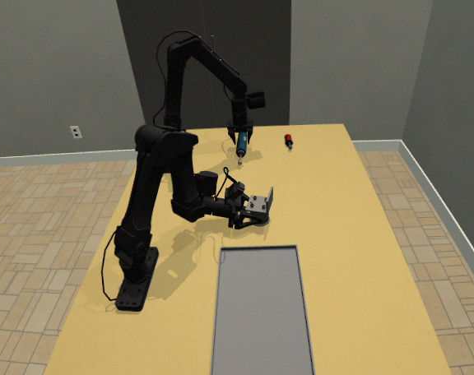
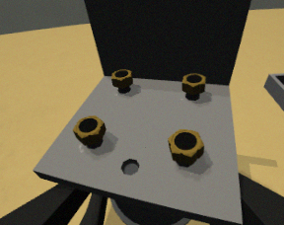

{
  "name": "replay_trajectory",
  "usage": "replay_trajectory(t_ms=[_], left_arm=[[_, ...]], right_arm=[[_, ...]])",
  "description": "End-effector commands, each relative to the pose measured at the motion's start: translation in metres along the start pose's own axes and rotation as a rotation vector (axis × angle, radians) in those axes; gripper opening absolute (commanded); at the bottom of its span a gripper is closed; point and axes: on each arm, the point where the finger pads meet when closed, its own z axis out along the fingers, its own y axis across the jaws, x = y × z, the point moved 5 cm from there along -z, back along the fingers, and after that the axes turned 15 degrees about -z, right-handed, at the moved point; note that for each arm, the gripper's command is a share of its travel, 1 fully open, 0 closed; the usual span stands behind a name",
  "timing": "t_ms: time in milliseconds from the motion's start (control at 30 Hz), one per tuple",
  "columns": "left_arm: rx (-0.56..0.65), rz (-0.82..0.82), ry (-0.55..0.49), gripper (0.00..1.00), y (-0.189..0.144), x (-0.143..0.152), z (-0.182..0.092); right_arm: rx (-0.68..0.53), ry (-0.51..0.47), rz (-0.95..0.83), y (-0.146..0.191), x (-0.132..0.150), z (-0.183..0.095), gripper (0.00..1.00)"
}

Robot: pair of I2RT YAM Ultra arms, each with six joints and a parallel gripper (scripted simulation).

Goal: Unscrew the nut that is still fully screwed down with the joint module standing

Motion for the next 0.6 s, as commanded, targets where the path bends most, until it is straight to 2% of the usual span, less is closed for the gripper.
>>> replay_trajectory(t_ms=[0,67,100,567], left_arm=[[0.016,0.002,-0.004,0.57,-0.0028,-0.0005,-0.0023],[0.016,0.002,-0.004,0.57,-0.0028,-0.0005,-0.0023],[0.016,0.002,-0.004,0.65,-0.0028,-0.0005,-0.0023],[0.016,0.002,-0.004,0.65,-0.0028,-0.0005,-0.0023]], right_arm=[[-0.006,0.009,-0.002,0.0026,0.001,0.003,0.59],[-0.006,0.009,-0.002,0.0026,0.001,0.003,0.59],[-0.006,0.009,-0.002,0.0026,0.001,0.003,0.59],[-0.006,0.009,-0.002,0.0026,0.001,0.003,0.59]])
